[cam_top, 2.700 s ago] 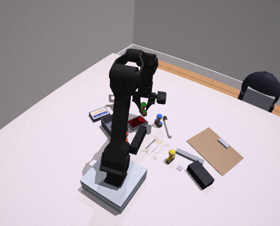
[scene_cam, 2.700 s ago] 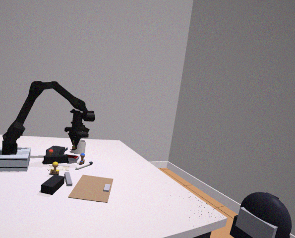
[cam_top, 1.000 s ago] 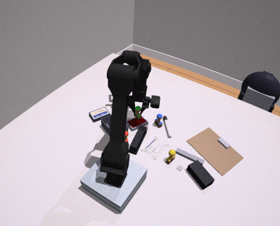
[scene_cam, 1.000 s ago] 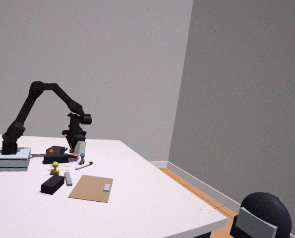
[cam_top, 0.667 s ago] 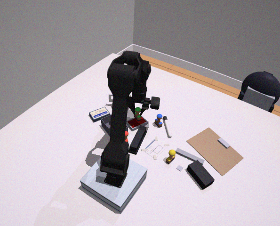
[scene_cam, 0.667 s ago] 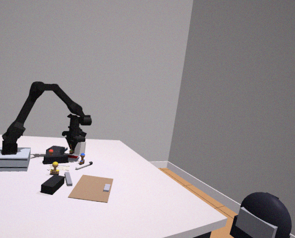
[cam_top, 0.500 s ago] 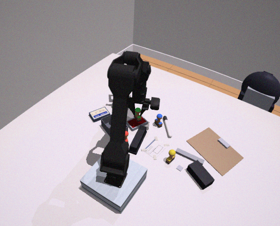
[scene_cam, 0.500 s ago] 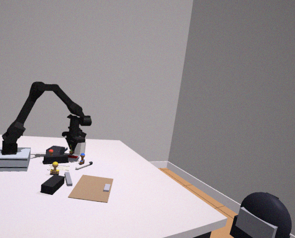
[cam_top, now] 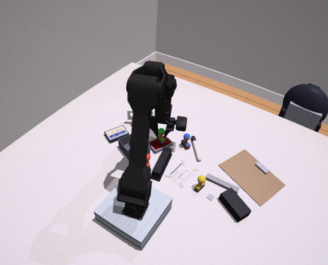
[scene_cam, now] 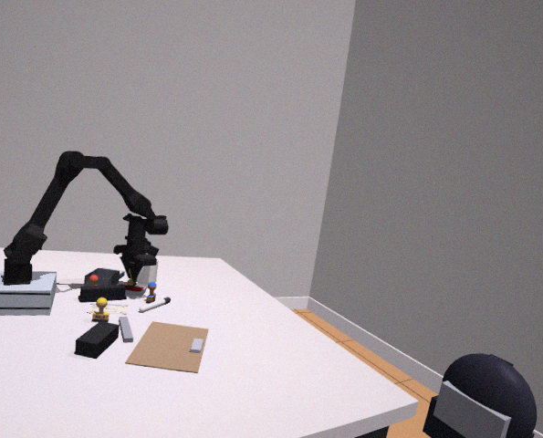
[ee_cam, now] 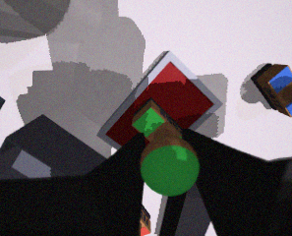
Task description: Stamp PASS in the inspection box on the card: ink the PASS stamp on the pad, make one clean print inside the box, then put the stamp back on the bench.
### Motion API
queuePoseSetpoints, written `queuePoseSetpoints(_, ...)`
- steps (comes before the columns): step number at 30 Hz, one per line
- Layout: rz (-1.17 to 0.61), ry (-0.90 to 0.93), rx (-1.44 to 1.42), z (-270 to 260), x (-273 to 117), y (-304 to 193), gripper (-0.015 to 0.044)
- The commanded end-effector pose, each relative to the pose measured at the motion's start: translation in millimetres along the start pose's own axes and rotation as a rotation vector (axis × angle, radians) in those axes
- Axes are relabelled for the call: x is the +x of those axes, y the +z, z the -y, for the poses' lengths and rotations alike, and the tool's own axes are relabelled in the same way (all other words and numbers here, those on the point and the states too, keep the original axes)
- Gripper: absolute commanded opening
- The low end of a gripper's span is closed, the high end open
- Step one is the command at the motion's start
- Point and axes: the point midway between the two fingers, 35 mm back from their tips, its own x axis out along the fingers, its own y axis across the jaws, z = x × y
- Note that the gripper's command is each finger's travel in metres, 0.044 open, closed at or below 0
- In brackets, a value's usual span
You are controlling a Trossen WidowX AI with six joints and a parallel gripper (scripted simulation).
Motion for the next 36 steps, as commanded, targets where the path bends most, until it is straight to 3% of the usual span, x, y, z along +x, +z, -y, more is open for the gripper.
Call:
queuePoseSetpoints(1,-0.001,0.007,0.000,-1.1,3.9,-0.6,0.0000)
queuePoseSetpoints(36,-0.001,0.007,0.000,-1.1,11.0,-0.9,0.0000)
